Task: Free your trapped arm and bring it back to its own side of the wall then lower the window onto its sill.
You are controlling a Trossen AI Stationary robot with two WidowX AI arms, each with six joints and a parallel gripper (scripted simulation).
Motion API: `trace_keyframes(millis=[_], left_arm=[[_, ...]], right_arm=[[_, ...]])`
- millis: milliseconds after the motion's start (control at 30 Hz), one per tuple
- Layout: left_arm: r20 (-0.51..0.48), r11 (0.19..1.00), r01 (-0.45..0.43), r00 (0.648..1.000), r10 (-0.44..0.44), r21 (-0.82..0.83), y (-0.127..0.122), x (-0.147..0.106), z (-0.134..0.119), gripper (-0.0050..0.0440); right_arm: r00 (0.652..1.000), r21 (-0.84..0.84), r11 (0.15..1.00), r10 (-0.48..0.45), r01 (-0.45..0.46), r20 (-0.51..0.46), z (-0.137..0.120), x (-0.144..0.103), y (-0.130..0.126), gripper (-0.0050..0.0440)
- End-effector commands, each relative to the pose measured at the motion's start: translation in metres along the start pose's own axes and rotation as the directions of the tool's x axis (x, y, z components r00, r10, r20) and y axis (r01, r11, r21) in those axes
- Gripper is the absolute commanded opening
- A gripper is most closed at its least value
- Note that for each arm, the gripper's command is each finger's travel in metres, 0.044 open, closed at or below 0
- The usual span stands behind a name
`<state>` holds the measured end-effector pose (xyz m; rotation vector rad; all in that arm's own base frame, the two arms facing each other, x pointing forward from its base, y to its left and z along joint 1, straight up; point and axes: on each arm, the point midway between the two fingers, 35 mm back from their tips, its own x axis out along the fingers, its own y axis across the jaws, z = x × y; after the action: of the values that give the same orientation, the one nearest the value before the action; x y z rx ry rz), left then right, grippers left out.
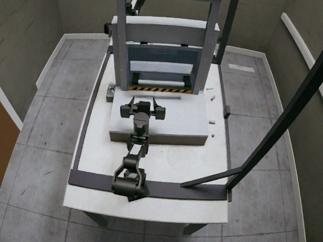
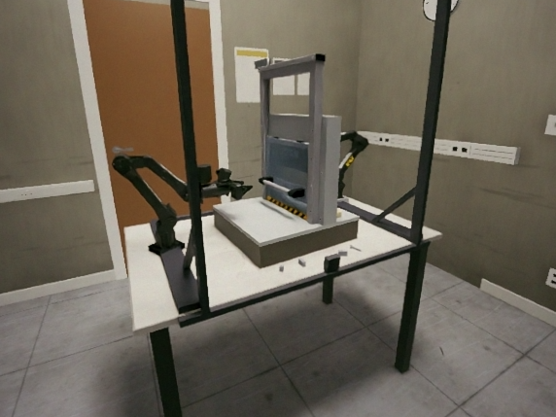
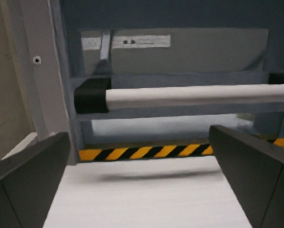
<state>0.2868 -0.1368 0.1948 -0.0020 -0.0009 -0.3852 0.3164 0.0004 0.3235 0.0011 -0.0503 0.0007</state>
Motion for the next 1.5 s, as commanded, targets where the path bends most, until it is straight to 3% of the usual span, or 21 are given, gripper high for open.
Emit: trace_keyframes(millis=[0,167,233,300,533,667,867,1167,1200,1467], left_arm=[[0.007,1.0,0.008,1.0,-0.007,-0.007,0.006,-0.016,0.004,0.04],[0.012,1.0,0.007,1.0,-0.007,-0.007,0.011,-0.028,0.003,0.04],[0.105,0.996,-0.085,0.991,0.086,-0.009,0.037,-0.01,0.064,0.04],[0.055,0.995,-0.103,0.993,0.103,-0.004,0.045,-0.007,0.056,0.04],[0.042,0.972,-0.235,0.971,0.234,0.007,0.094,-0.004,0.094,0.04],[0.038,0.972,-0.236,0.971,0.235,0.007,0.094,-0.004,0.093,0.04],[0.071,0.932,-0.361,0.93,0.36,0.004,0.136,-0.024,0.142,0.04],[0.022,0.935,-0.355,0.935,0.355,0.004,0.136,-0.02,0.123,0.04],[0.077,0.926,-0.378,0.923,0.376,0.003,0.138,-0.026,0.142,0.04],[0.091,0.923,-0.386,0.919,0.384,0.004,0.139,-0.028,0.145,0.04]], right_arm=[[1.0,-0.002,1.0,0.001,0.0,0.028,0.012,-0.002,0.001,0.04],[1.0,-0.002,1.0,0.001,0.0,0.028,0.012,-0.002,0.001,0.04],[1.0,-0.002,1.0,0.001,0.0,0.028,0.012,-0.002,0.001,0.04],[1.0,-0.002,1.0,0.001,0.0,0.028,0.012,-0.002,0.001,0.04],[1.0,-0.002,1.0,0.001,0.0,0.028,0.012,-0.002,0.001,0.04],[1.0,-0.002,1.0,0.001,0.0,0.028,0.012,-0.002,0.001,0.04],[1.0,-0.002,1.0,0.001,0.0,0.028,0.012,-0.002,0.001,0.04],[1.0,-0.002,1.0,0.001,0.0,0.028,0.012,-0.002,0.001,0.04],[1.0,-0.002,1.0,0.001,0.0,0.028,0.012,-0.002,0.001,0.04],[1.0,-0.002,1.0,0.001,0.0,0.028,0.012,-0.002,0.001,0.04]])
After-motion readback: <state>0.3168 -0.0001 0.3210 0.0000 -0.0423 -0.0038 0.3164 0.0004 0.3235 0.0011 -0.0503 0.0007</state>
